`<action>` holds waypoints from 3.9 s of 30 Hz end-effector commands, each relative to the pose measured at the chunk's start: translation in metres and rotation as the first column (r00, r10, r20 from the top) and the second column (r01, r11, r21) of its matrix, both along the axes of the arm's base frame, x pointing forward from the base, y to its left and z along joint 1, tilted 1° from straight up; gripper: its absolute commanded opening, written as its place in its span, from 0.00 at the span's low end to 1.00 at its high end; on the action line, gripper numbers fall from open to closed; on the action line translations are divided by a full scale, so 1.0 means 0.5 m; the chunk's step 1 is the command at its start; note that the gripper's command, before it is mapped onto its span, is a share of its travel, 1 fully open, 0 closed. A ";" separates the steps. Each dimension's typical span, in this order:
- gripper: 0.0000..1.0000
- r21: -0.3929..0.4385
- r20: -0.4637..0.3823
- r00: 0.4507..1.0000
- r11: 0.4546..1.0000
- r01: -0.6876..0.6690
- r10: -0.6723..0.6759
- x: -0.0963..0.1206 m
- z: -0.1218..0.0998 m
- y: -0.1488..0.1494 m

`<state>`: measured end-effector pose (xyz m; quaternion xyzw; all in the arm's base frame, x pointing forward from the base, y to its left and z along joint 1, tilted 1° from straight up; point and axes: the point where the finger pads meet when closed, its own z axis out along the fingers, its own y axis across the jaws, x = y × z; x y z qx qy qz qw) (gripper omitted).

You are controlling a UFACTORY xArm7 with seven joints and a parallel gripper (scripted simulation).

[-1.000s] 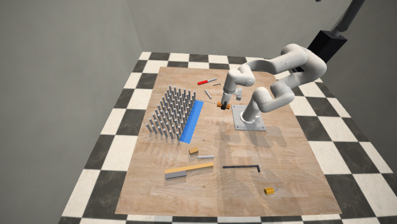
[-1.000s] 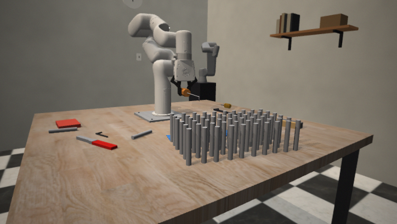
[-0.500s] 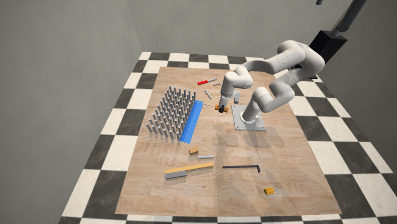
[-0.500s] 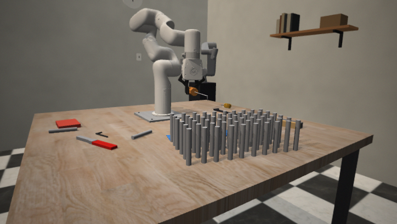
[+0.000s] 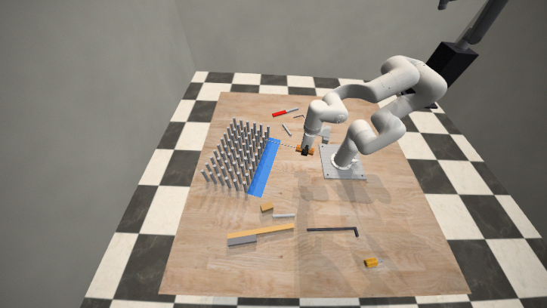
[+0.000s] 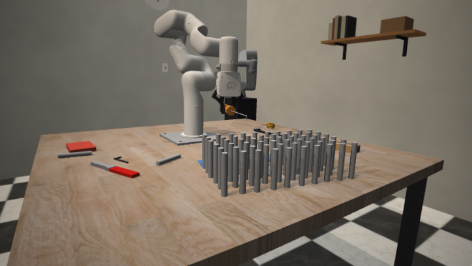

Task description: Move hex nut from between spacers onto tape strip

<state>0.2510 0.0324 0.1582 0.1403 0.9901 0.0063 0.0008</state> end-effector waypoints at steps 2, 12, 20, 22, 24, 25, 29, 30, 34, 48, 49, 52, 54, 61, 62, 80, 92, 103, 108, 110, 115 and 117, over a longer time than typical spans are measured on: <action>0.00 0.001 0.004 1.000 1.000 0.000 0.000 0.003 -0.016 0.001; 0.00 0.001 0.004 1.000 1.000 0.000 0.000 0.004 -0.067 0.002; 0.00 0.001 0.004 1.000 1.000 0.000 0.000 0.005 -0.125 0.003; 0.00 0.001 0.004 1.000 1.000 0.000 0.000 0.005 -0.138 0.003; 0.00 0.001 0.004 1.000 1.000 0.000 0.000 0.005 -0.151 0.003; 0.00 0.001 0.004 1.000 1.000 0.000 0.000 0.005 -0.151 0.003; 0.00 0.001 0.004 1.000 1.000 0.000 0.000 0.005 -0.167 0.004; 0.00 0.001 0.004 1.000 1.000 0.000 0.000 0.005 -0.172 0.004; 0.00 0.001 0.004 1.000 1.000 0.000 0.000 0.005 -0.188 0.004; 0.00 0.001 0.004 1.000 1.000 0.000 0.000 0.006 -0.204 0.004; 0.00 0.001 0.004 1.000 1.000 0.000 0.000 0.006 -0.204 0.004; 0.00 0.001 0.004 1.000 1.000 0.000 0.000 0.006 -0.204 0.004; 0.00 0.001 0.004 1.000 1.000 0.000 0.000 0.006 -0.204 0.004; 0.00 0.001 0.004 1.000 1.000 0.000 0.000 0.006 -0.206 0.004; 0.00 0.001 0.004 1.000 1.000 0.000 0.000 0.006 -0.208 0.004; 0.00 0.001 0.004 1.000 1.000 0.000 0.000 0.007 -0.266 0.005; 0.00 0.001 0.004 1.000 1.000 0.000 0.000 0.007 -0.267 0.005; 0.00 0.001 0.003 1.000 1.000 0.000 0.000 0.013 -0.267 0.003; 0.00 0.001 0.003 1.000 1.000 0.000 0.000 0.025 -0.267 0.000; 0.00 0.001 0.003 1.000 1.000 0.000 0.000 0.028 -0.267 -0.001; 0.00 0.001 0.003 1.000 1.000 0.000 0.000 0.045 -0.267 -0.006; 0.00 0.001 0.003 1.000 1.000 0.000 0.000 0.056 -0.266 -0.009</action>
